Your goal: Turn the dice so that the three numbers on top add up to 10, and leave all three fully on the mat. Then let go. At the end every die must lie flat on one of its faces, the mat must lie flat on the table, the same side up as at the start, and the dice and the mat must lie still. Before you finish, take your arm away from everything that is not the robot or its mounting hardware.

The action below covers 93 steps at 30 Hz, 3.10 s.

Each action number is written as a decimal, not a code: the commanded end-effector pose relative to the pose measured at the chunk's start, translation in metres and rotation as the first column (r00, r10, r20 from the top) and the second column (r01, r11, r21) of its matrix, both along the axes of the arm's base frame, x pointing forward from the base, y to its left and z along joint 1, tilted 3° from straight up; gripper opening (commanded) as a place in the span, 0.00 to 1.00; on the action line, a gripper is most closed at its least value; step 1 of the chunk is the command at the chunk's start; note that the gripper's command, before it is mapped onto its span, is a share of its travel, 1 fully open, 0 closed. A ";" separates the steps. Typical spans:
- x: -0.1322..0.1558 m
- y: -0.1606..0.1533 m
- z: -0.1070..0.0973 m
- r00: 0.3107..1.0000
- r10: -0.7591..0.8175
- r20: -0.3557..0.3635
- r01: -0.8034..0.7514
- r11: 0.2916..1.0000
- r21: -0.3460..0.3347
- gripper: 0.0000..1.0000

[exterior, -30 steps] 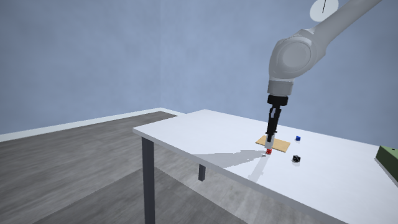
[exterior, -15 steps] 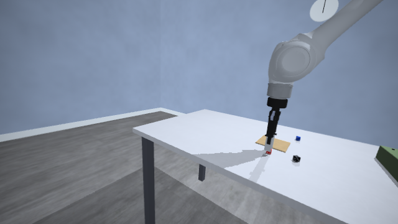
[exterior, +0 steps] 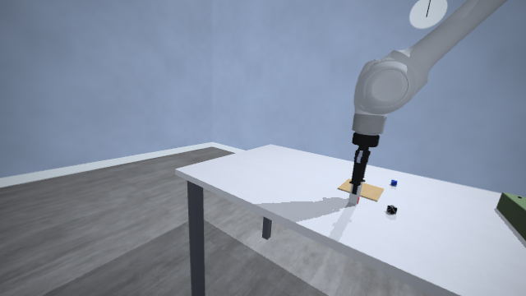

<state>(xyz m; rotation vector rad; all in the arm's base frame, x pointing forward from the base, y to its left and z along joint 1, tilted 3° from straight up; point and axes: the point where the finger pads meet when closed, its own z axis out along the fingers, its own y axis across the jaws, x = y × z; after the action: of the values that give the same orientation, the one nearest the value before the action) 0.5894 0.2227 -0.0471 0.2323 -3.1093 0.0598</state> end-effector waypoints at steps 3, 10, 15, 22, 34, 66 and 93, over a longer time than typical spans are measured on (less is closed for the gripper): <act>0.000 0.000 0.000 1.000 0.000 0.000 0.000 1.000 0.000 0.21; 0.000 0.000 0.000 1.000 0.000 0.000 0.000 1.000 0.000 0.21; 0.000 0.000 0.000 1.000 0.000 0.000 0.000 1.000 0.000 0.21; 0.000 0.000 0.000 1.000 0.000 0.000 0.000 1.000 0.000 0.21; 0.000 0.000 0.000 1.000 0.000 0.000 0.000 1.000 0.000 0.21; 0.000 0.000 0.000 1.000 0.000 0.000 0.000 1.000 0.000 0.09; 0.002 0.004 0.099 1.000 0.000 0.000 0.000 1.000 0.000 0.09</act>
<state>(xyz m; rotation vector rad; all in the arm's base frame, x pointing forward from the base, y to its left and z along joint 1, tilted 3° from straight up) 0.5912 0.2264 0.0432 0.2323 -3.1097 0.0596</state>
